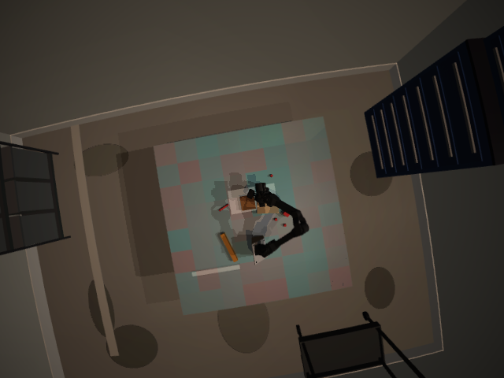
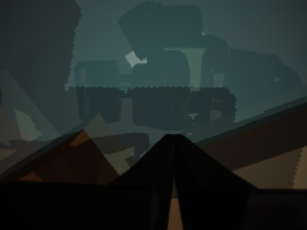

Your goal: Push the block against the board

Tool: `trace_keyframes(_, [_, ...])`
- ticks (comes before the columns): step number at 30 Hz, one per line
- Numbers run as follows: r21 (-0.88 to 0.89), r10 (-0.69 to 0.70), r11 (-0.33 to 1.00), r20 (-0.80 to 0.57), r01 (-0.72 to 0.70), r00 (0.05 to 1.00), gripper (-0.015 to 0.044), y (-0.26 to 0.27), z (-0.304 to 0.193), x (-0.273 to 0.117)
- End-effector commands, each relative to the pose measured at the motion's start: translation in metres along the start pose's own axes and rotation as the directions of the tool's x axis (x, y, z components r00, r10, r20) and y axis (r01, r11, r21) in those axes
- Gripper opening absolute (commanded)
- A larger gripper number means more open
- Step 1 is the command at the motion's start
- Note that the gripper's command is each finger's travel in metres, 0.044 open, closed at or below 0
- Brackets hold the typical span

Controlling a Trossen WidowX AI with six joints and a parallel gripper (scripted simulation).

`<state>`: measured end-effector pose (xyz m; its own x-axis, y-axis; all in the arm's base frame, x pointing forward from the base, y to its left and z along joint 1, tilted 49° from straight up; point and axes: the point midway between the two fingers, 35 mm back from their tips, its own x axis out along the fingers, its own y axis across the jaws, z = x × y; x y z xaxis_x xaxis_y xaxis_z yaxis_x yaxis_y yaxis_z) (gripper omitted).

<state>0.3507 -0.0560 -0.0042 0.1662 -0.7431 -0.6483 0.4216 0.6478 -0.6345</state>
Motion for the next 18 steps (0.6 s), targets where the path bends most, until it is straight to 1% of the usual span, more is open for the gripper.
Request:
trace_keyframes(1, [-0.009,-0.01,1.0,-0.023,0.01,1.0,0.0,-0.003,-0.004,0.006])
trace_keyframes(18, [-0.008,-0.01,1.0,-0.022,0.01,1.0,0.0,0.0,0.025,0.006])
